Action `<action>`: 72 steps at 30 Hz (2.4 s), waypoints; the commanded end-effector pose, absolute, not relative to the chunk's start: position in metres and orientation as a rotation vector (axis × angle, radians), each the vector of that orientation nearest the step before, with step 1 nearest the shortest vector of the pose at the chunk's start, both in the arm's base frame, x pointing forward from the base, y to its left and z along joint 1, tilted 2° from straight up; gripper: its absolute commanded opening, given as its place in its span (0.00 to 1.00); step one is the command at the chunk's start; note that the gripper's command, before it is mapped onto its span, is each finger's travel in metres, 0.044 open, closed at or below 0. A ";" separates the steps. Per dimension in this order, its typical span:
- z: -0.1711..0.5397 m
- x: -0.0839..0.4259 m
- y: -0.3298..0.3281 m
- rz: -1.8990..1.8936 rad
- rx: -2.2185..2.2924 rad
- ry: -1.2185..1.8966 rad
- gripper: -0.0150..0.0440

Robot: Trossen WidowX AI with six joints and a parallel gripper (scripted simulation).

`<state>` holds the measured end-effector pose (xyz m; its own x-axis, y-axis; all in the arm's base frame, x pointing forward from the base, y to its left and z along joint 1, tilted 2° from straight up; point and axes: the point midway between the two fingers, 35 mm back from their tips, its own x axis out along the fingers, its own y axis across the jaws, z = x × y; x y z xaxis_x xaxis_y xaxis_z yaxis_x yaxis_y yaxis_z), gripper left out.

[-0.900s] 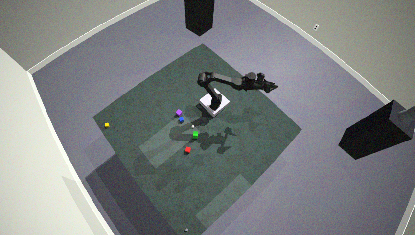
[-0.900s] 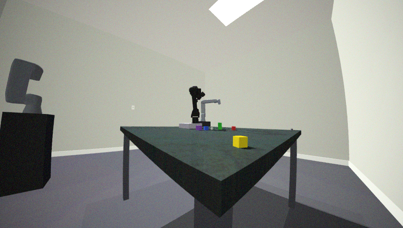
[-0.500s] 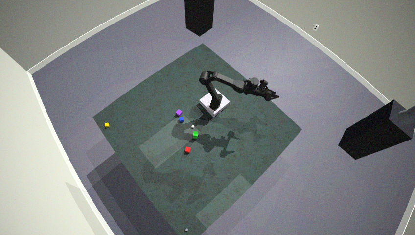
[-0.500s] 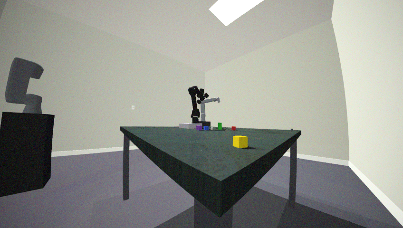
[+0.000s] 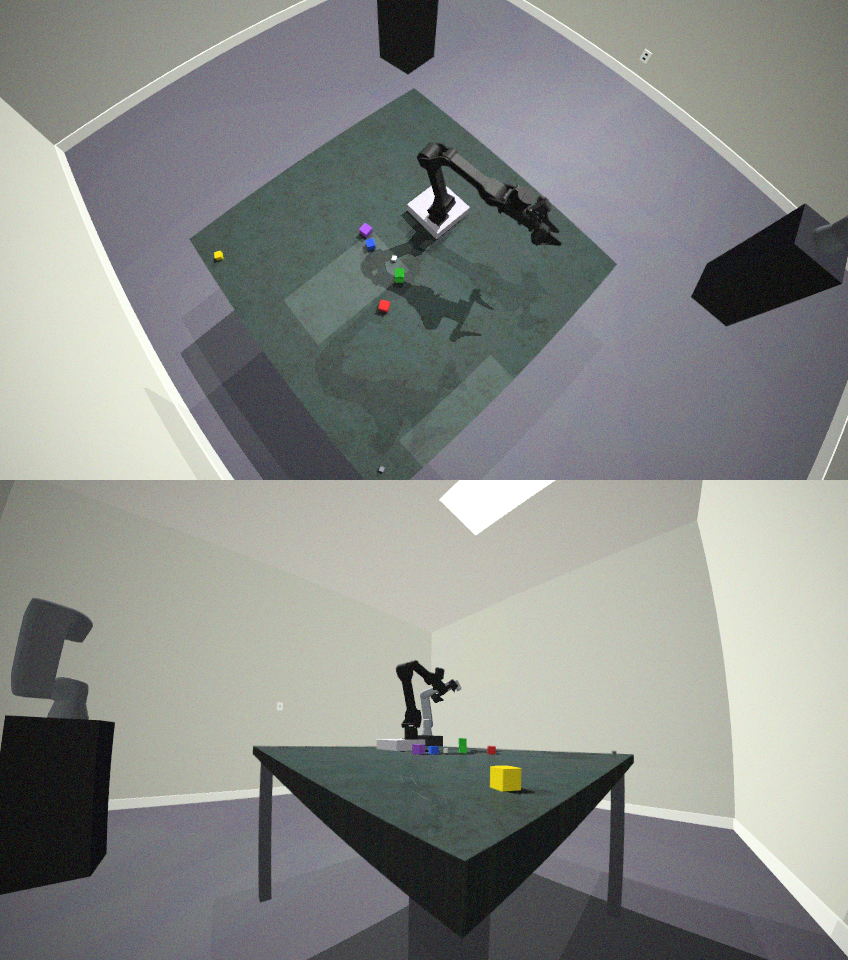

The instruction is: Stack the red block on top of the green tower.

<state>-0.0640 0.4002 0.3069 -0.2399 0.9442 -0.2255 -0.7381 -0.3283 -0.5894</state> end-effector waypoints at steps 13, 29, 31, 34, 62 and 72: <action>0.245 0.111 0.418 1.464 -0.819 0.095 1.00; 0.179 0.276 0.348 1.066 -0.811 0.616 1.00; 0.171 0.292 0.334 1.014 -0.794 0.683 1.00; 0.160 0.312 0.316 0.948 -0.767 0.764 1.00; 0.088 0.404 0.092 0.353 -0.403 1.503 1.00; 0.063 0.407 0.091 0.353 -0.403 1.503 1.00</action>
<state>0.4072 0.0933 0.0832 0.0581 -0.0146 -0.9982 -0.4710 0.8812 -0.0403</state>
